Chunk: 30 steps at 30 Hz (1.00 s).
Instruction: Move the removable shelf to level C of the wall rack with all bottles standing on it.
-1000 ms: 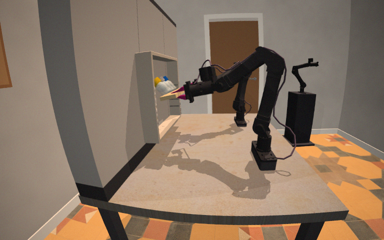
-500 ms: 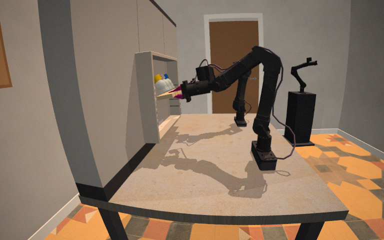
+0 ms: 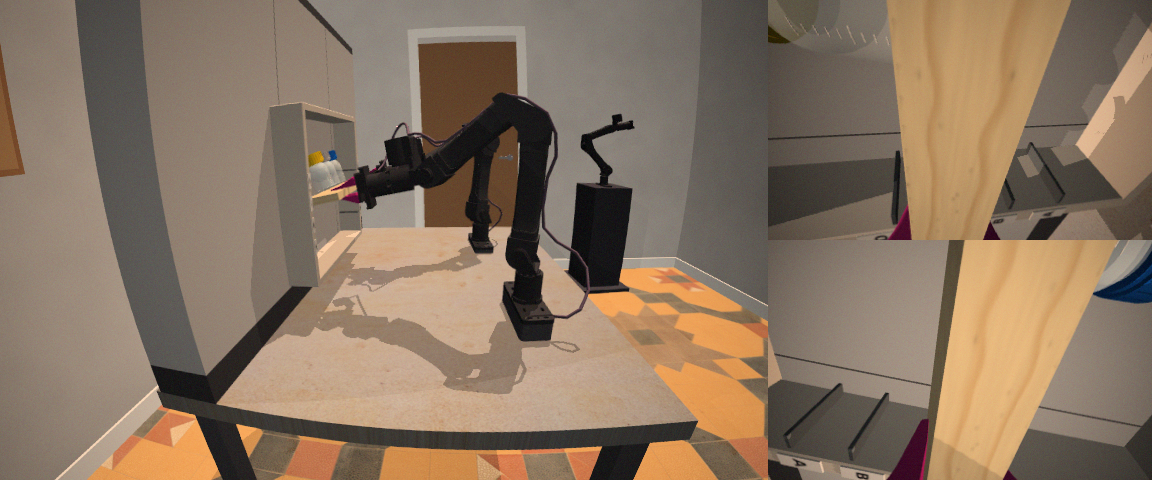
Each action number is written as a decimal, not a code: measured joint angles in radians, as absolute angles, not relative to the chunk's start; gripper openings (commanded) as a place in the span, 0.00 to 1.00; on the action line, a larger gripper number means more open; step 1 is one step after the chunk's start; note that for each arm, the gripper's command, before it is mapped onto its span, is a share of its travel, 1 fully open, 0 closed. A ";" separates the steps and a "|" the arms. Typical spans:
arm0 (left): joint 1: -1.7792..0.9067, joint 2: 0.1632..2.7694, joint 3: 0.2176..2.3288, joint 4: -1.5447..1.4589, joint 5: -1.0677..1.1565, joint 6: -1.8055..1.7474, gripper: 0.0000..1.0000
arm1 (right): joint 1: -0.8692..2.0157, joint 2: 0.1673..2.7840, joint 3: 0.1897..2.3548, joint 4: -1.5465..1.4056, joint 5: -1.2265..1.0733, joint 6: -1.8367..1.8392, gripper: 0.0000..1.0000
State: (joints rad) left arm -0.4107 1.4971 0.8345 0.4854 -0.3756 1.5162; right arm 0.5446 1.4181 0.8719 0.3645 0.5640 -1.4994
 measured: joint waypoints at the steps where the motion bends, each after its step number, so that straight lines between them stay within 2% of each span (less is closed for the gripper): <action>1: -0.410 1.500 0.838 0.485 -0.375 1.516 0.00 | 0.543 1.421 0.875 0.365 0.562 -1.499 0.00; 30: -0.371 1.620 0.966 0.486 -0.339 1.524 0.00 | 0.485 1.535 0.983 0.382 0.509 -1.507 0.00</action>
State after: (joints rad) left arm -0.3710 1.6203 0.9665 0.4858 -0.3386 1.5242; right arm 0.4850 1.5349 0.9833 0.3817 0.5091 -1.5074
